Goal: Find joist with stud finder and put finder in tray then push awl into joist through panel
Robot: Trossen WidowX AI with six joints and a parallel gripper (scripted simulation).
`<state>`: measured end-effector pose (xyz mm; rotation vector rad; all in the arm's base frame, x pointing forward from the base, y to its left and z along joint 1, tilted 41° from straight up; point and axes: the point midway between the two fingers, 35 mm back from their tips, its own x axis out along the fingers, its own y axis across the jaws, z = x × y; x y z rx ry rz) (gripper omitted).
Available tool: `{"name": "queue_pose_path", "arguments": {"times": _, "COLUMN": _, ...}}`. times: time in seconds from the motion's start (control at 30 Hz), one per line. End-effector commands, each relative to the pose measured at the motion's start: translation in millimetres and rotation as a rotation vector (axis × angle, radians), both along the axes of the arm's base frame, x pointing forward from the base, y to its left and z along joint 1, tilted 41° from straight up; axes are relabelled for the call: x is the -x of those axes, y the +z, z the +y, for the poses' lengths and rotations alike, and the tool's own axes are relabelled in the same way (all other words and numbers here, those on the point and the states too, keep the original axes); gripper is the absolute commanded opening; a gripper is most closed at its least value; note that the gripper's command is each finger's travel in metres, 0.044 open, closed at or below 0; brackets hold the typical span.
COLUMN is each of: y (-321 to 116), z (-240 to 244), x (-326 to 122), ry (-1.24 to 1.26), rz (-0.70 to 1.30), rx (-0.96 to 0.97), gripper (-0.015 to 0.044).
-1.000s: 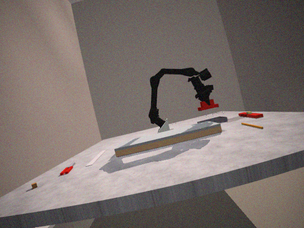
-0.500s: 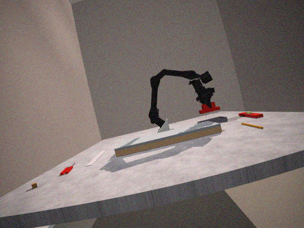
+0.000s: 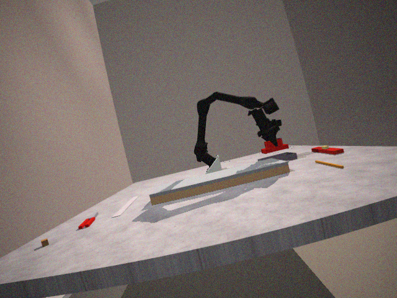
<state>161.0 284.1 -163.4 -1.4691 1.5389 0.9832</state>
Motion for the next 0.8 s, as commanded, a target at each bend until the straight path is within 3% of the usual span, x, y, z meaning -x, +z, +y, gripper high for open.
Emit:
{"name": "queue_pose_path", "arguments": {"times": 0.0, "y": -4.9, "z": -2.7, "x": -1.2, "ry": 0.006, "rz": -0.006, "rx": -0.005, "gripper": 0.0000}}
{"name": "queue_pose_path", "arguments": {"times": 0.77, "y": -30.4, "z": -26.0, "x": 0.6, "ry": 0.006, "rz": -0.006, "rx": -0.004, "gripper": 0.0000}}
